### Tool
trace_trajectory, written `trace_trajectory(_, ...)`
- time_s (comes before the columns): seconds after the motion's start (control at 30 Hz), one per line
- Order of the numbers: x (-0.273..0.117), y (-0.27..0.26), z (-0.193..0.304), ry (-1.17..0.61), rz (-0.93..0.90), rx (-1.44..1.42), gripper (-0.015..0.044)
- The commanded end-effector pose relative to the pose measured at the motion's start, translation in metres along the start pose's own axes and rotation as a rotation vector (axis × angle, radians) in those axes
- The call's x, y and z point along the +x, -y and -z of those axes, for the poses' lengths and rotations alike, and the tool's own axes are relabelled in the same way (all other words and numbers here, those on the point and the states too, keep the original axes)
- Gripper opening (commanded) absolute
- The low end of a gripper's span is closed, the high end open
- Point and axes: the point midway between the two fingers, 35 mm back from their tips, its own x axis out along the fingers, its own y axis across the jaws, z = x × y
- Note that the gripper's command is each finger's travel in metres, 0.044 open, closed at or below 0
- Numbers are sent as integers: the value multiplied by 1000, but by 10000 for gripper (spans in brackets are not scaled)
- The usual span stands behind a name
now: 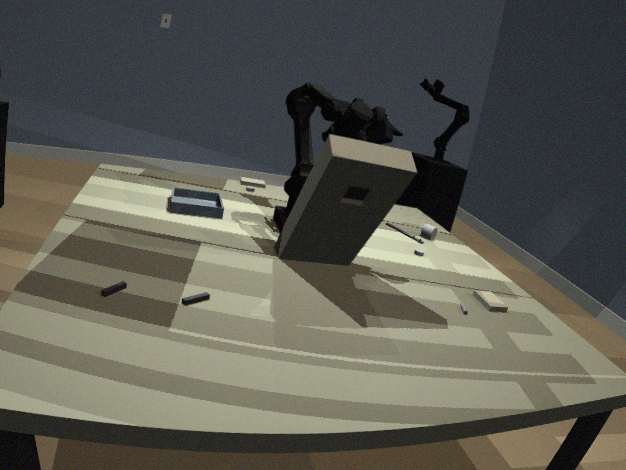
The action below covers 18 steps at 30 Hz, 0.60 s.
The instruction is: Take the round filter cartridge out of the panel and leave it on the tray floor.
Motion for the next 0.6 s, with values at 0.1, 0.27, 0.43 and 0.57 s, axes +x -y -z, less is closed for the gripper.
trace_trajectory(0.1, -8, 24, -15, 70, 225, 95, 295)
trace_trajectory(0.27, -49, 64, -45, 305, 648, 286, 164)
trace_trajectory(0.43, -115, 81, -70, 658, 1010, 454, 117)
trace_trajectory(0.57, -168, 75, -80, 963, 1213, 542, 117)
